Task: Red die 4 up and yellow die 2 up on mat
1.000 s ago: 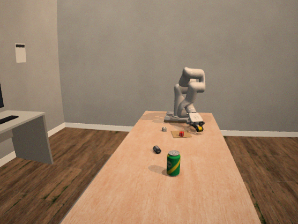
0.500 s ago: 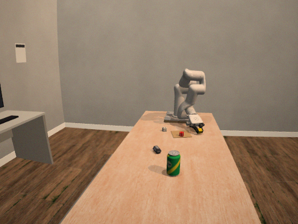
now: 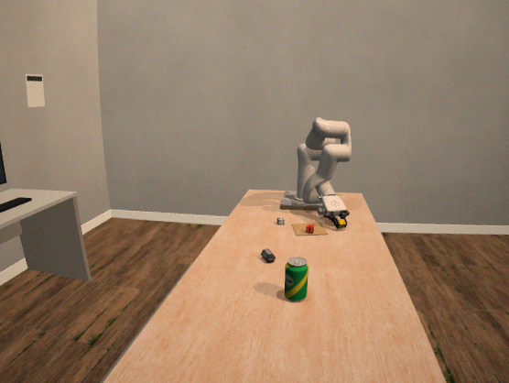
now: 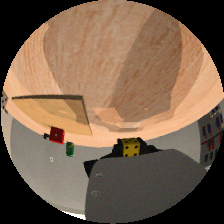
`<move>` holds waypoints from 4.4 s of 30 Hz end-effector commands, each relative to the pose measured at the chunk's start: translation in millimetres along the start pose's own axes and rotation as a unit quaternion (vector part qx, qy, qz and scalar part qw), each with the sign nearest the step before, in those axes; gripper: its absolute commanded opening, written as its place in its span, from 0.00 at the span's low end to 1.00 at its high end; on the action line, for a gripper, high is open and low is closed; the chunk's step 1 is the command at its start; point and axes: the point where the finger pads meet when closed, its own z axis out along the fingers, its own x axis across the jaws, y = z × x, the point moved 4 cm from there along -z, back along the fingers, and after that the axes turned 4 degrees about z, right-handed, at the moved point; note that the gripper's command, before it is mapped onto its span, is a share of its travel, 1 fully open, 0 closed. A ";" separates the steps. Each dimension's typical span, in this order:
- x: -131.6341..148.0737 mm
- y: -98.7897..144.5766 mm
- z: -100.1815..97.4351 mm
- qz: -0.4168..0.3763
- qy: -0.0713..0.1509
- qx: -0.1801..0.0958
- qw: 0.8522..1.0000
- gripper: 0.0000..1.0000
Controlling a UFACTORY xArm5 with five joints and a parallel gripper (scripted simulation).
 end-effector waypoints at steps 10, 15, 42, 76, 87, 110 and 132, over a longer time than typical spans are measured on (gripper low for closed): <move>0.1 0.8 0.0 0.000 0.000 -0.001 1.000 0.27; 0.1 0.7 0.0 0.000 0.000 -0.001 1.000 0.27; -0.4 -6.7 3.9 0.000 0.000 -0.001 1.000 0.27; -0.4 -6.7 3.9 0.000 0.000 -0.001 1.000 0.31; -0.4 -6.7 3.9 0.000 0.000 -0.001 1.000 0.43; -0.4 -6.7 3.9 0.000 0.000 -0.001 1.000 0.47; -0.4 -6.7 3.9 0.000 0.000 -0.001 1.000 0.47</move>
